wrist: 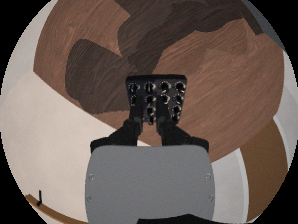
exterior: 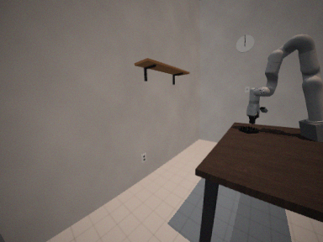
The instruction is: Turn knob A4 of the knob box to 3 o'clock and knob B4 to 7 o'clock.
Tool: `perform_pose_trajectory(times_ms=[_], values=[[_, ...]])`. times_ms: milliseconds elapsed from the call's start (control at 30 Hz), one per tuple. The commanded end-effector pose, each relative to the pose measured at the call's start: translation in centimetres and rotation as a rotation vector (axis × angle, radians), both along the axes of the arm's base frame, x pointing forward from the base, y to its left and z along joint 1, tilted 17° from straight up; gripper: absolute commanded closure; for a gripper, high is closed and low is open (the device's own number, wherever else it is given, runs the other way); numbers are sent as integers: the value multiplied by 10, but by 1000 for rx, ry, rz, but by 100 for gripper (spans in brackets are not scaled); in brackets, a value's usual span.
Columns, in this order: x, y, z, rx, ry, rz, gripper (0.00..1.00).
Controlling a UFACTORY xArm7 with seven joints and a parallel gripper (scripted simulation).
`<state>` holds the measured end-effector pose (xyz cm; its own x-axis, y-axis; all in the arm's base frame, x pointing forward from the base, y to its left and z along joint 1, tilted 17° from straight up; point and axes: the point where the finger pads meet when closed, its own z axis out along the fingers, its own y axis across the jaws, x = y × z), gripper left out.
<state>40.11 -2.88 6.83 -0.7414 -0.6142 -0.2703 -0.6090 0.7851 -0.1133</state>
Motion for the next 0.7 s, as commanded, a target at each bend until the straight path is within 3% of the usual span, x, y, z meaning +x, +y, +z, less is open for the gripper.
perform_pose_trajectory(times_ms=[0,667], values=[[2,0,-3,-1,-4,-1,81],[7,1,-22,-1,-4,0,81]])
